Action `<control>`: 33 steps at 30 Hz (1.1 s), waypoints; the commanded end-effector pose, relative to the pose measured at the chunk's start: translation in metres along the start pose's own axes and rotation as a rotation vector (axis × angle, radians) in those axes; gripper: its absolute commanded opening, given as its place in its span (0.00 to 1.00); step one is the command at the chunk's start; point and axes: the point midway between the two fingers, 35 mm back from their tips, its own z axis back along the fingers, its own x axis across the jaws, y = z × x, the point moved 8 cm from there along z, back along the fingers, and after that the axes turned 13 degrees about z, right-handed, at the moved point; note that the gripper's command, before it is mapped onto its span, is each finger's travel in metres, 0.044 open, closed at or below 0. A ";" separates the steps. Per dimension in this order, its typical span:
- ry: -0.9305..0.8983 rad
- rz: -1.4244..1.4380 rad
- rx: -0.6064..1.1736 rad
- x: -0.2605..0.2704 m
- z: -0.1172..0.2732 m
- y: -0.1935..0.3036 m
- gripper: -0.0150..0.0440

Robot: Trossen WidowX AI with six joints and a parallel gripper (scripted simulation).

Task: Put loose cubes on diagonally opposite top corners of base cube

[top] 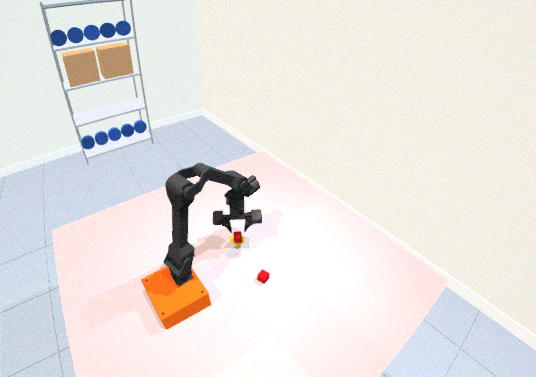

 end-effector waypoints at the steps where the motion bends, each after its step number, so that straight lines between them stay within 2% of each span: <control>1: 0.001 -0.198 -0.001 -0.010 0.004 0.016 0.70; 14: 0.005 -1.179 -0.003 -0.041 0.020 0.094 0.70; 27: 0.014 -2.160 -0.002 -0.048 0.035 0.178 0.70; 29: 0.016 -2.258 -0.002 -0.047 0.037 0.186 0.70; 33: 0.016 -2.270 -0.002 -0.047 0.037 0.187 0.70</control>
